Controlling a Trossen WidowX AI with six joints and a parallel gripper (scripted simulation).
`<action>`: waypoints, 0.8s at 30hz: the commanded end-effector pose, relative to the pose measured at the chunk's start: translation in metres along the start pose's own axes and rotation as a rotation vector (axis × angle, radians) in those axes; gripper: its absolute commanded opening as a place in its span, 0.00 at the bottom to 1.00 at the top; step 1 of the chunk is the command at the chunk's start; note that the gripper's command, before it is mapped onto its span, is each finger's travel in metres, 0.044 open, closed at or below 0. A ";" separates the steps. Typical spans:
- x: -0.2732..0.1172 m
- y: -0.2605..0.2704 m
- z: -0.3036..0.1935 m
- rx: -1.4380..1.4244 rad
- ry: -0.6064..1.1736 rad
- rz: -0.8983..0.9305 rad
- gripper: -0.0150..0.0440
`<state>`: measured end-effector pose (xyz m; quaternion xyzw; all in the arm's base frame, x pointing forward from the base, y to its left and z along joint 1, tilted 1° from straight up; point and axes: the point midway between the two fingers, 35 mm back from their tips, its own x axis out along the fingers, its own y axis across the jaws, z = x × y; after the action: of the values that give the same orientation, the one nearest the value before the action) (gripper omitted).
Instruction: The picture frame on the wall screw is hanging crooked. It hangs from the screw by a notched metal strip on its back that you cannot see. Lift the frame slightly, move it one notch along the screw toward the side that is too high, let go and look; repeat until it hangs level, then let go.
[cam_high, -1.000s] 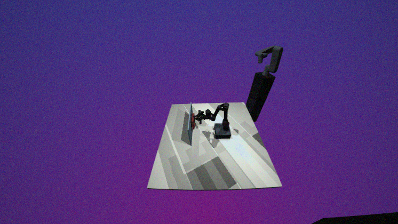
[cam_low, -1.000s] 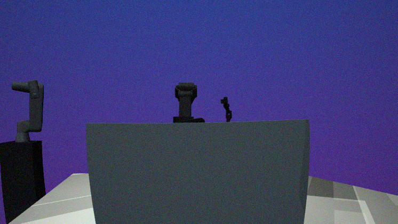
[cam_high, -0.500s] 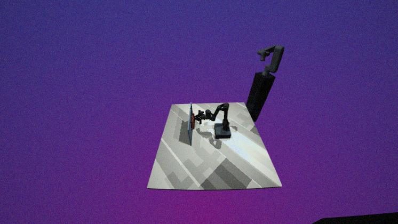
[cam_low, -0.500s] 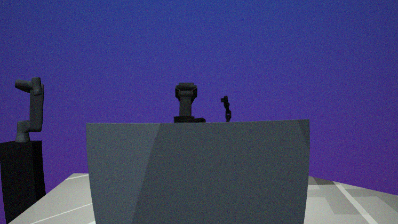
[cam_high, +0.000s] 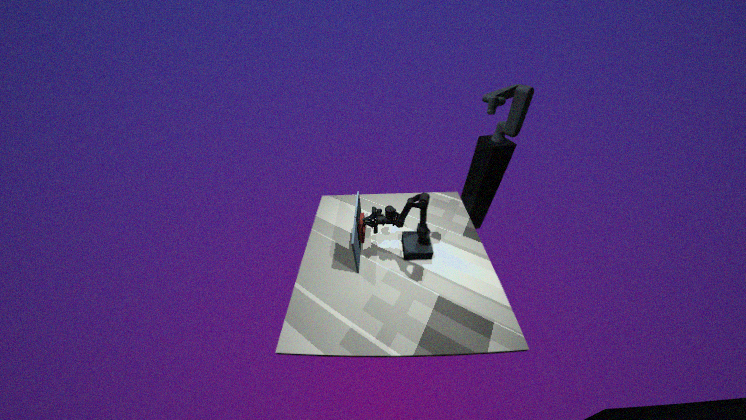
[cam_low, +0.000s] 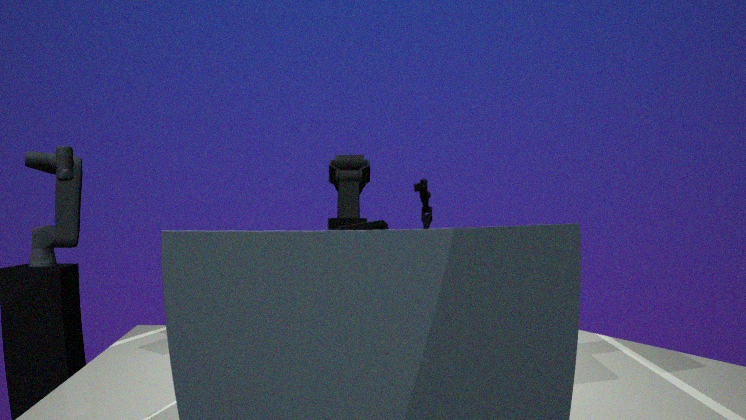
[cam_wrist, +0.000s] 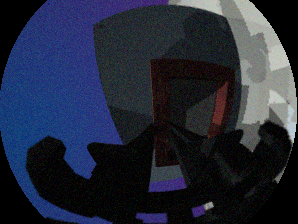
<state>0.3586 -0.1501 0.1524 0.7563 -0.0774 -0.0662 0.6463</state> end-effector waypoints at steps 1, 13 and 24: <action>0.000 0.004 -0.001 -0.002 0.000 0.018 0.25; 0.000 0.000 -0.001 -0.002 0.000 0.018 0.25; 0.000 -0.004 -0.001 -0.002 0.000 0.018 0.25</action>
<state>0.3589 -0.1487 0.1471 0.7554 -0.0792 -0.0640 0.6472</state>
